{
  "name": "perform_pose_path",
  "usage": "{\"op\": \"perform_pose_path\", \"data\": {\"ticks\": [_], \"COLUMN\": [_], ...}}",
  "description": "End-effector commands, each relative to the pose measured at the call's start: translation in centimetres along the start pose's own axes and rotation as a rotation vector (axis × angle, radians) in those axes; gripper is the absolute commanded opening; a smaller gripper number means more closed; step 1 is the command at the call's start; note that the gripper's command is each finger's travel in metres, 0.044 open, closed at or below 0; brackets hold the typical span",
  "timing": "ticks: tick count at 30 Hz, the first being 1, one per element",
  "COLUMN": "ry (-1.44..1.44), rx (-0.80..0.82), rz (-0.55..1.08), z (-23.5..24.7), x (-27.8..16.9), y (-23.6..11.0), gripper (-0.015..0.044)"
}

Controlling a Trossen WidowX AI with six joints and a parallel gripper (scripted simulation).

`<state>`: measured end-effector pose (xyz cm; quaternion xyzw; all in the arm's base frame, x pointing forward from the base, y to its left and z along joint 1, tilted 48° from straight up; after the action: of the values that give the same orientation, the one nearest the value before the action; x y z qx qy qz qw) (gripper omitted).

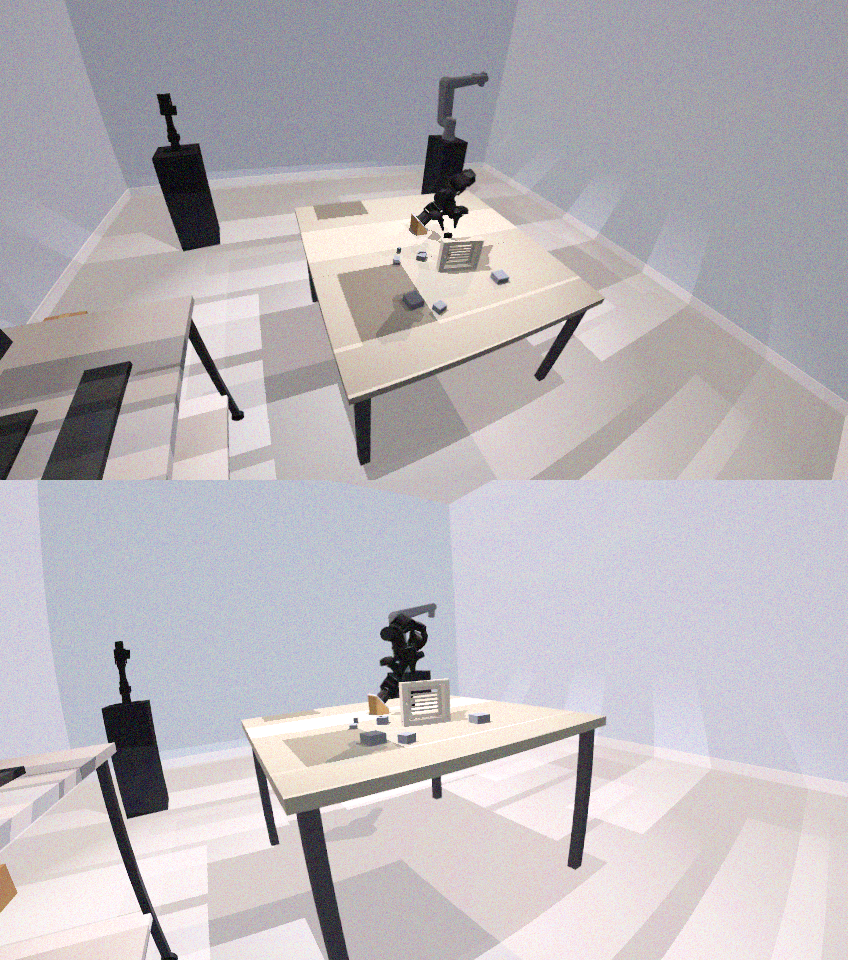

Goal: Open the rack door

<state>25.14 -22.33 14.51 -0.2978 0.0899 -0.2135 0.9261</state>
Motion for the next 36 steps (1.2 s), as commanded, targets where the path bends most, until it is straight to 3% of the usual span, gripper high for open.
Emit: {"op": "perform_pose_path", "data": {"ticks": [1,36], "ry": [0.009,0.094], "rx": [-0.002,-0.124], "rz": [0.018,0.161], "z": [0.1,0.7], "x": [0.1,0.7], "y": [0.6,6.3], "gripper": [0.0299,0.0299]}}
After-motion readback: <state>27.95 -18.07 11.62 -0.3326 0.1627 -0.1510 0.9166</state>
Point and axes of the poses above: the point midway between the two fingers, 35 mm back from their tips, its own y axis out along the fingers, its own z axis across the jaws, x = y × z, the point moved 7 cm from there along -y, back along the fingers, and after that the axes turned 10 degrees about y, right-handed, at the moved point
